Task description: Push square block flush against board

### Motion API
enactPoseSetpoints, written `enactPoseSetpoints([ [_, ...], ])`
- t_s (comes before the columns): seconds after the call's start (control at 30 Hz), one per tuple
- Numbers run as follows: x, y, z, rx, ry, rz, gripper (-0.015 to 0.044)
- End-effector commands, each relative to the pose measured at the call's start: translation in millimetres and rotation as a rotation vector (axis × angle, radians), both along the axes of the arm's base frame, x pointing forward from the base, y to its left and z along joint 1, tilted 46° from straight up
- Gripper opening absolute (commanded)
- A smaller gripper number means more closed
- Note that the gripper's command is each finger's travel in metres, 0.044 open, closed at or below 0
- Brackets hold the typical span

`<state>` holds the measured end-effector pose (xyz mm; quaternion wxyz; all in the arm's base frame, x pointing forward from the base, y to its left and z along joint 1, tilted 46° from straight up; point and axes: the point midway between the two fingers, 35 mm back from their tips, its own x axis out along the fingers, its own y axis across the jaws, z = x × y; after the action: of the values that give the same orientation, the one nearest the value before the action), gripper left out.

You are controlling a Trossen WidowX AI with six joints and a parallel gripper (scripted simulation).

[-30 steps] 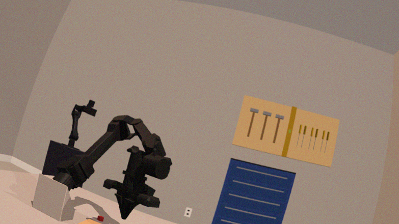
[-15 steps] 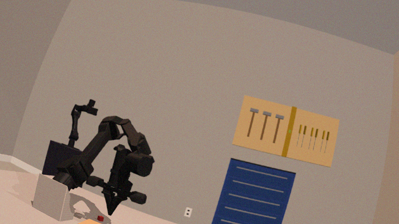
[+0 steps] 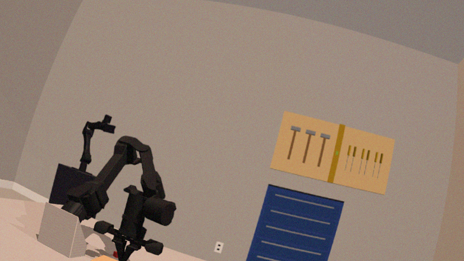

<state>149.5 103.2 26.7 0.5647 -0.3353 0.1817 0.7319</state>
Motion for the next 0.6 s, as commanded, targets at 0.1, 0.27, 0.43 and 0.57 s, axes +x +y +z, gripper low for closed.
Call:
enactPoseSetpoints([
  [0.1, 1.4, 3.0, -3.7, 0.007, -0.006, -0.008, 0.0000],
  [0.27, 3.2, 0.8, -6.1, 0.005, -0.007, -0.009, 0.0000],
  [0.43, 4.9, -1.6, -8.6, 0.004, -0.007, -0.009, 0.0000],
  [0.57, 6.3, -3.5, -10.6, 0.002, -0.007, -0.009, 0.0000],
])
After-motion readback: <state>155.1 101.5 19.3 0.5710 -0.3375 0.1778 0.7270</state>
